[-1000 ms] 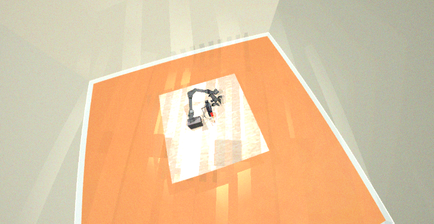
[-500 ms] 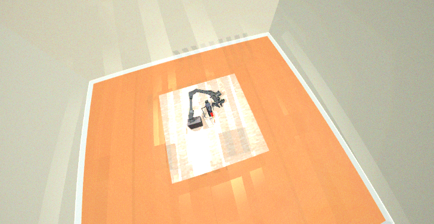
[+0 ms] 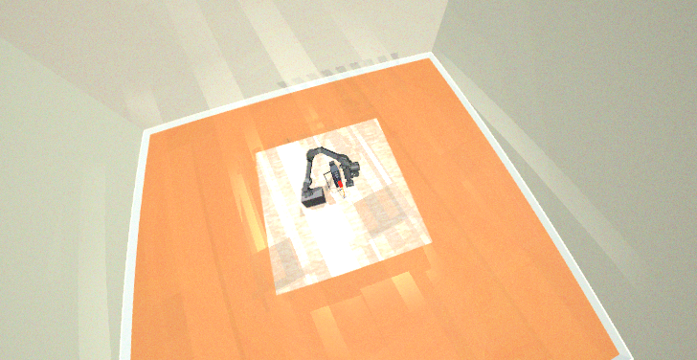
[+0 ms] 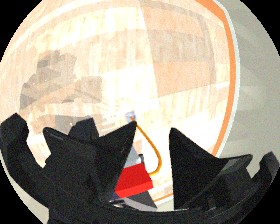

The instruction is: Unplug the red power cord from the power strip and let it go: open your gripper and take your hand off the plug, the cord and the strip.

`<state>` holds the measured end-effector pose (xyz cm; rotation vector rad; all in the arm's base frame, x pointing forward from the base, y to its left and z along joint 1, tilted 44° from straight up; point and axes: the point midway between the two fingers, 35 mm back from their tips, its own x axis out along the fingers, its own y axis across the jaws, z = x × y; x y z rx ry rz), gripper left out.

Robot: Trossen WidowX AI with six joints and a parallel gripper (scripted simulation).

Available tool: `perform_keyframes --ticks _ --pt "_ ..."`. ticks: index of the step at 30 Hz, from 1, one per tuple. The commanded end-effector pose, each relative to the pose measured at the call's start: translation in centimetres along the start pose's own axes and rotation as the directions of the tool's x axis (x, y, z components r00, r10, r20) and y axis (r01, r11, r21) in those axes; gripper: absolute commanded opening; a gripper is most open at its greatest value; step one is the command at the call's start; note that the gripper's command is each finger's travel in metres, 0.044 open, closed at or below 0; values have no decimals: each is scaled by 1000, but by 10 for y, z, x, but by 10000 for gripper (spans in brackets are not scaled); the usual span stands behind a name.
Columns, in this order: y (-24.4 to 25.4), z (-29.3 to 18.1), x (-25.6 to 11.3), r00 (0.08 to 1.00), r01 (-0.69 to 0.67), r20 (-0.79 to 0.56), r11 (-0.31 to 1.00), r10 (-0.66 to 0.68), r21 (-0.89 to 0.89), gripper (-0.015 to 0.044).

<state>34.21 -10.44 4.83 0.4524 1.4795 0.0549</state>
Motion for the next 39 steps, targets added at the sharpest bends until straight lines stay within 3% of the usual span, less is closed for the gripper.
perform_keyframes --ticks 1,3,5,39 --pt "-45 -47 -1 952 -91 -97 571 290 816 160" --pt "-52 -59 -3 923 -54 -92 361 374 931 160" --pt "-54 -63 -4 909 -31 -85 272 407 962 160" --pt "-34 -68 -14 909 -31 -86 271 408 962 160"
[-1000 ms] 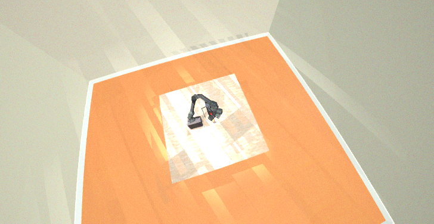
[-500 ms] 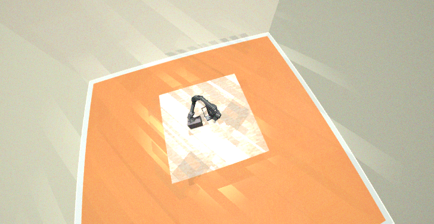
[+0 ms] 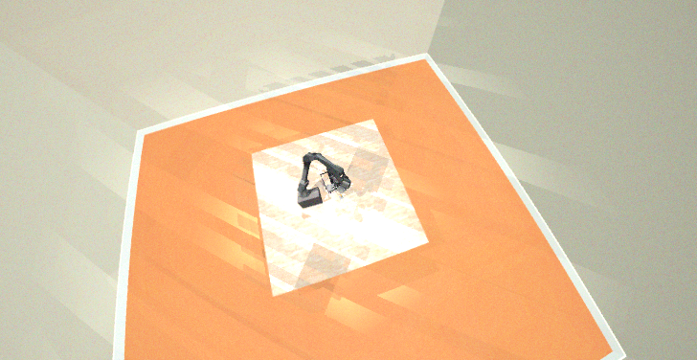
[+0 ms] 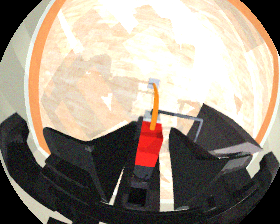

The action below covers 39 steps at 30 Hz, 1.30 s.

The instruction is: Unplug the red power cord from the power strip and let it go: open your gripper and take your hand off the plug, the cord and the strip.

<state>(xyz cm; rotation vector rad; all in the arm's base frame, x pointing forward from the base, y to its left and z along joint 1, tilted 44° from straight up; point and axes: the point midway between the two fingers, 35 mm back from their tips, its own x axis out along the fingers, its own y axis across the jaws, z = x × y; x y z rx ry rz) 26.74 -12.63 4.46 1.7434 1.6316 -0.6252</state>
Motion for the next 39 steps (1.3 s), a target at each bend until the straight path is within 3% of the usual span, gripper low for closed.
perform_keyframes --ticks 1,25,29,39 --pt "0 -8 0 1000 -4 -3 1000 4 6 160" --pt "0 -23 12 1000 -4 -4 1000 4 6 160" --pt "-1 -23 9 1000 1 -3 1000 -1 1 55" --pt "-1 -22 9 1000 1 -2 1000 -1 1 0"
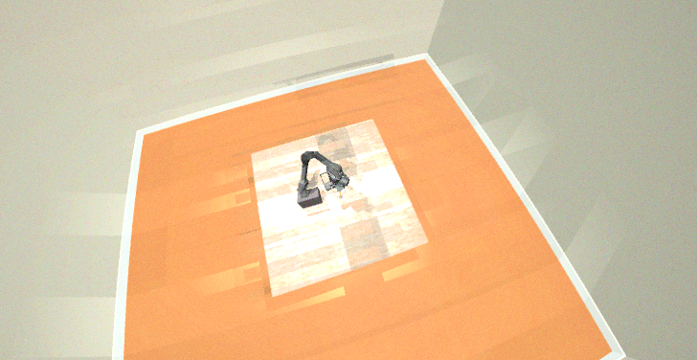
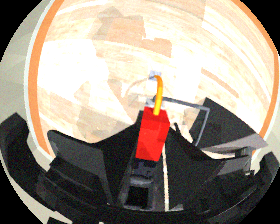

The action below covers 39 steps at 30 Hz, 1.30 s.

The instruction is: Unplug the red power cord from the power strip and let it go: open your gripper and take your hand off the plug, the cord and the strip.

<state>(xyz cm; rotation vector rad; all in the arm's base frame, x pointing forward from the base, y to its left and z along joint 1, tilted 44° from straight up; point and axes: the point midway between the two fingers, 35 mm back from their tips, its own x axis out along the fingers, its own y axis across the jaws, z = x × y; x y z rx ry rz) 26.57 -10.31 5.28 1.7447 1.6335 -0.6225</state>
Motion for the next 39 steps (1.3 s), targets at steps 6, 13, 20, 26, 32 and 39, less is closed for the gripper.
perform_keyframes --ticks 6,13,20,26,32,39 --pt "1 8 -1 1000 0 1 1000 0 2 0" --pt "2 19 -2 1000 0 2 1000 0 2 0" --pt "2 31 -3 1000 -1 3 1000 1 3 0" --pt "2 40 -4 1000 -2 3 1000 2 4 0" --pt "1 50 -6 1000 -2 4 1000 2 4 0" --pt "3 40 1 1000 15 -7 1000 -15 -24 26"
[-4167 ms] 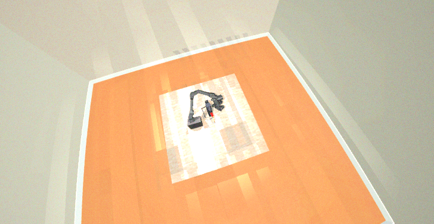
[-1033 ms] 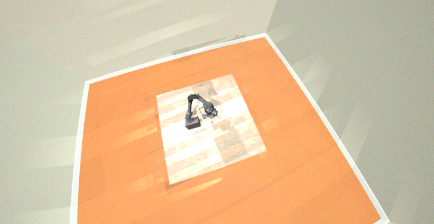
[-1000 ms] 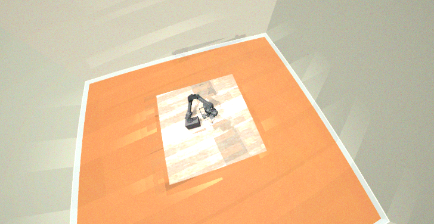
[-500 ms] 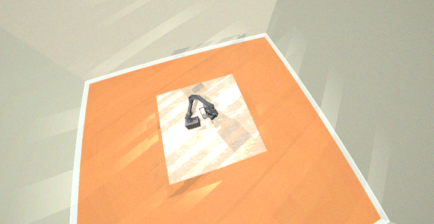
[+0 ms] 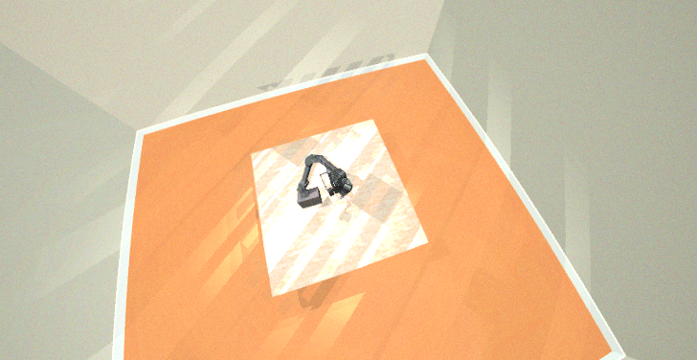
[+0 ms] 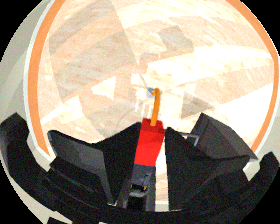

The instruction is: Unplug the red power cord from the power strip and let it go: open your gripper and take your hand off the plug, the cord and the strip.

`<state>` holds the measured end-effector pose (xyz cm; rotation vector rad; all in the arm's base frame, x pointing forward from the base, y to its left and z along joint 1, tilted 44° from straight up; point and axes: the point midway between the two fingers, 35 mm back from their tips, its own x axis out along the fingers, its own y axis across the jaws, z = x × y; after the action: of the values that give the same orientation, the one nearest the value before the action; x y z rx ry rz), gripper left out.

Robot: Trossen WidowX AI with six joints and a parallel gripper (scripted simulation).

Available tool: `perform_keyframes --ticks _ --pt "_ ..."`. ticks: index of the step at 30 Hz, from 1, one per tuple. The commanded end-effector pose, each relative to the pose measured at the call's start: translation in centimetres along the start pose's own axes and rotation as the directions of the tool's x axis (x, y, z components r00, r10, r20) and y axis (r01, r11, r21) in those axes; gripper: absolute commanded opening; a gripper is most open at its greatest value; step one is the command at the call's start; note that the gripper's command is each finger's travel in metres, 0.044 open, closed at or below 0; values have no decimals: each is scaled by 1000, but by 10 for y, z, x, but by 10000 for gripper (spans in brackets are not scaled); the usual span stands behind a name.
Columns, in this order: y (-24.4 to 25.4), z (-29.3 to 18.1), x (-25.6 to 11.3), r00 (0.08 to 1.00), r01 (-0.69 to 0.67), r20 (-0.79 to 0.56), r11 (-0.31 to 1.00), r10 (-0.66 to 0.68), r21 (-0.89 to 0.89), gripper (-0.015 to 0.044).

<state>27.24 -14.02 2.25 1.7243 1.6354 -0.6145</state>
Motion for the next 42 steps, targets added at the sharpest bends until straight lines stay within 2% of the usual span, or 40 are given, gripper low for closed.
perform_keyframes --ticks 1,5,24,42 --pt "1 -8 3 1000 9 -14 1000 -9 -7 53" --pt "1 -8 3 1000 9 -14 1000 -9 -7 157" --pt "0 -9 -8 1000 -10 -5 1000 10 24 160" --pt "-1 -37 -8 1000 -10 -7 1000 10 24 160"
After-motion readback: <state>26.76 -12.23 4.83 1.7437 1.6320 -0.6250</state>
